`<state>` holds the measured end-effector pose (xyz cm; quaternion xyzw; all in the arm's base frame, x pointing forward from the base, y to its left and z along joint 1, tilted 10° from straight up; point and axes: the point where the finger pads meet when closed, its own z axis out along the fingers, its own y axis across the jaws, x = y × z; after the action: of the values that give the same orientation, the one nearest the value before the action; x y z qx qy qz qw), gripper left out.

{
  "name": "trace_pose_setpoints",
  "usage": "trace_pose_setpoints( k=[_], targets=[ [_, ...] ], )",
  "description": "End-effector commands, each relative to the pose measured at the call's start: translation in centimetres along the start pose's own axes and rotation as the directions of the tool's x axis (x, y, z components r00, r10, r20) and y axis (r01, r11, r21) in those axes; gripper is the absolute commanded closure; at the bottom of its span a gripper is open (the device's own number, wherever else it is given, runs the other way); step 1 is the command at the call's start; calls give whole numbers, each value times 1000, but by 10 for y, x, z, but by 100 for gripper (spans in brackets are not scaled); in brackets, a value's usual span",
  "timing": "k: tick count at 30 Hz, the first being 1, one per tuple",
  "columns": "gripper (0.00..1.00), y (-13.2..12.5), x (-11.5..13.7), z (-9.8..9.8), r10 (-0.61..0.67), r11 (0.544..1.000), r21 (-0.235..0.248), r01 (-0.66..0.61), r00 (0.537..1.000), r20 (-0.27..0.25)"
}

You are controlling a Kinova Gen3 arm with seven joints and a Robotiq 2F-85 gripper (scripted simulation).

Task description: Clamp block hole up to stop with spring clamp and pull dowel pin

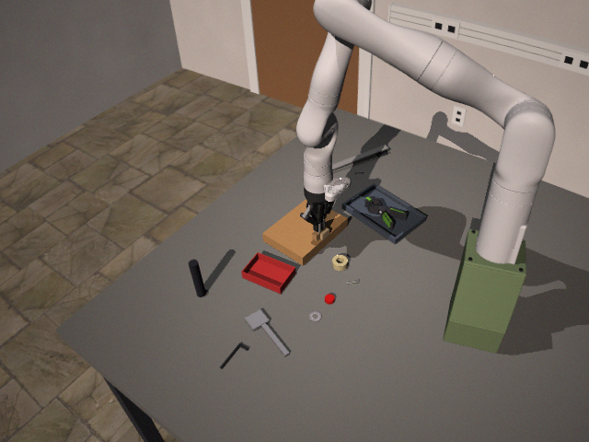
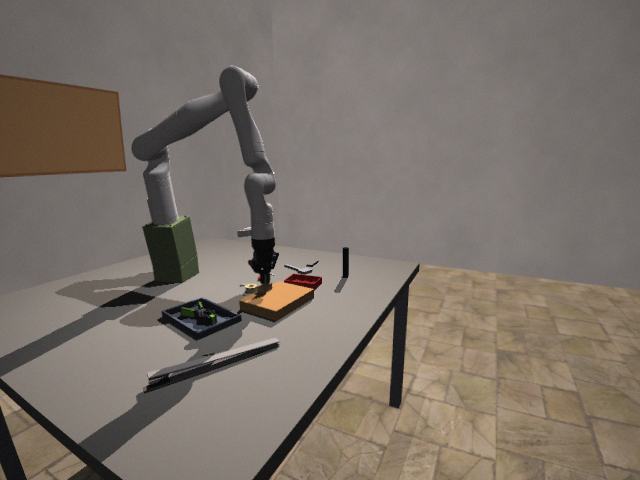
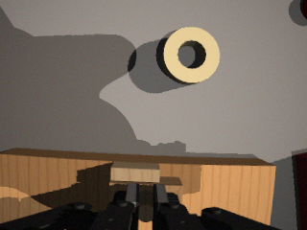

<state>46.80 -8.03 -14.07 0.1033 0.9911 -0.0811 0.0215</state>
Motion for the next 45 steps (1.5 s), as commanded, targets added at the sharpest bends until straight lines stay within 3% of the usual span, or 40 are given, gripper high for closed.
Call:
trace_pose_setpoints(
  k=[1,24,25,45],
  targets=[
    [90,0,-1,-1,0,1000,-1,0,1000,2],
    [90,0,-1,-1,0,1000,-1,0,1000,2],
    [66,0,-1,-1,0,1000,-1,0,1000,2],
    [66,0,-1,-1,0,1000,-1,0,1000,2]
  ],
)
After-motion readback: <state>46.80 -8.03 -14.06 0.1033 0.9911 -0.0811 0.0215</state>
